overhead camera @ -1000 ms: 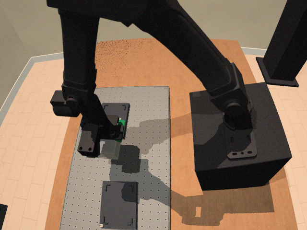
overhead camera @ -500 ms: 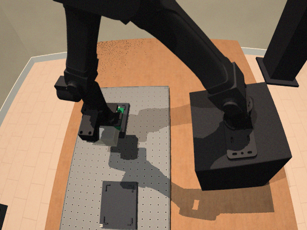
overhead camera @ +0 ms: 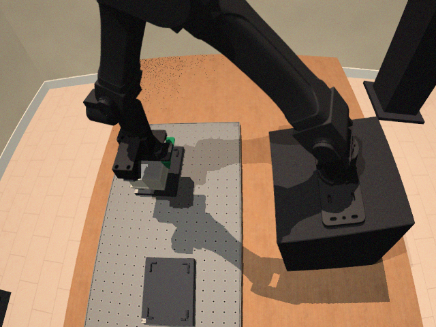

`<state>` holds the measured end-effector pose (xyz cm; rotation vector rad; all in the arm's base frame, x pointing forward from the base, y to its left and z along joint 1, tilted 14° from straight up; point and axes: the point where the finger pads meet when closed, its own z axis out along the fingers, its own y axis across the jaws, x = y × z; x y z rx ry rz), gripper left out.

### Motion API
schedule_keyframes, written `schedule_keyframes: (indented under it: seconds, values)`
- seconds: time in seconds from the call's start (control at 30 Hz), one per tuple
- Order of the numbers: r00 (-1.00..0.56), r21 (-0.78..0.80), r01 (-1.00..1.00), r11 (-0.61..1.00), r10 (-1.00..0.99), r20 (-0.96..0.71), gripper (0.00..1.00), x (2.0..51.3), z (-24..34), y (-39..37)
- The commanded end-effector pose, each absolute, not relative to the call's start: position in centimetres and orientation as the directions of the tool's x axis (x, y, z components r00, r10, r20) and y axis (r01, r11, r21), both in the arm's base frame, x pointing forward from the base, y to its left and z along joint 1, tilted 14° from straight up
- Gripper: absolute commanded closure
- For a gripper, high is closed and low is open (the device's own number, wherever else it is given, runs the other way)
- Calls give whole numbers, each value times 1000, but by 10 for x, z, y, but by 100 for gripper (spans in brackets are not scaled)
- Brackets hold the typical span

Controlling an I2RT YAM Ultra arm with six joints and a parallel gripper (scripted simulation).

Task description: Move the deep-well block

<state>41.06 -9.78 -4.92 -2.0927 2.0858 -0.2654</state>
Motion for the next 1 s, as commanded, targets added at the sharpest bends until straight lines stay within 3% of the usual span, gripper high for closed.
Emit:
schedule_keyframes:
  seconds: [0.0, 0.43, 0.97]
  values:
    - [21, -258, -966, -19, -1000, -2, 100, 416, -42, -103]
    - [21, -258, -966, -20, -1000, -1, 100, 426, -40, -146]
    - [21, -258, -966, -20, -1000, -1, 100, 427, -39, -147]
